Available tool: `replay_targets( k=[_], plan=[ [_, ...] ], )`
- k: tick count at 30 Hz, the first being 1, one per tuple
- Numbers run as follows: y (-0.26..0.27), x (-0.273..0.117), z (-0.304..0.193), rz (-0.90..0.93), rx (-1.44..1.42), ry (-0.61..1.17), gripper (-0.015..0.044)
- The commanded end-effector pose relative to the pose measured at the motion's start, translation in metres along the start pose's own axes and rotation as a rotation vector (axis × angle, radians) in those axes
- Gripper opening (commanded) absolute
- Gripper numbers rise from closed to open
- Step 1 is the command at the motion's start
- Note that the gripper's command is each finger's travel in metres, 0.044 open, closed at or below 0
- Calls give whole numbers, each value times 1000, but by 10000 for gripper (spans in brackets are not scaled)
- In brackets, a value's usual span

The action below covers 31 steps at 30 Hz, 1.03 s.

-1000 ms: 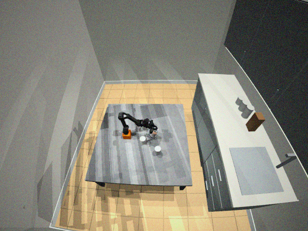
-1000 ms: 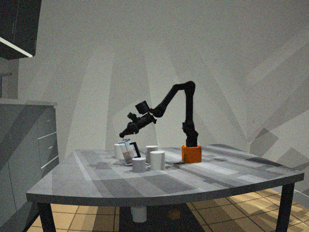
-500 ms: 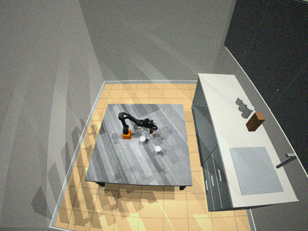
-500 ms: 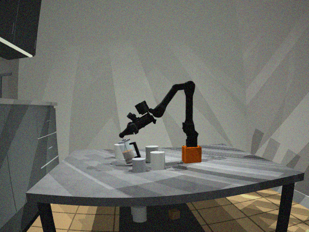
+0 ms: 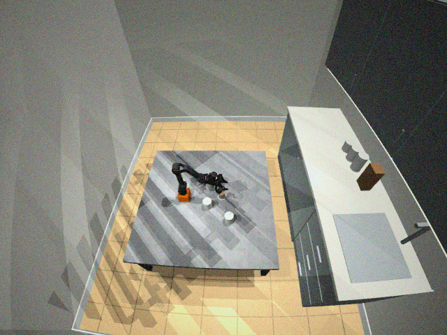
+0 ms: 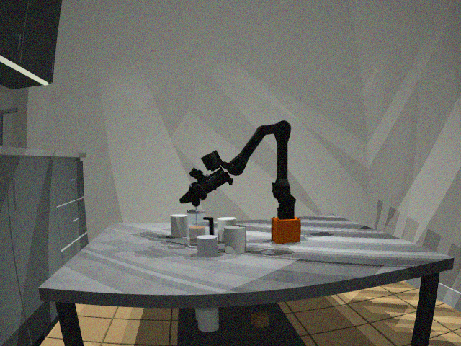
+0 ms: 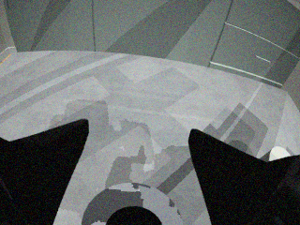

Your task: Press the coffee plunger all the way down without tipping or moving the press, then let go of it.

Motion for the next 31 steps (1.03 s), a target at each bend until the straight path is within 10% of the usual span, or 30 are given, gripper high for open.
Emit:
replay_targets(
  k=[1,31],
  plan=[
    [0,0,0,0,0,1,440],
    [2,-84,39,-1,-6,20,440]
  ],
)
Point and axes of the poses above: the point midway between the two fingers, 35 mm back from their tips, its own x axis out along the fingers, its own y axis across the jaws, z = x × y, the point moved 1 cm from there along -x, back along the fingers, and after that the axes turned 2 degrees about x, right-handed, at the moved point
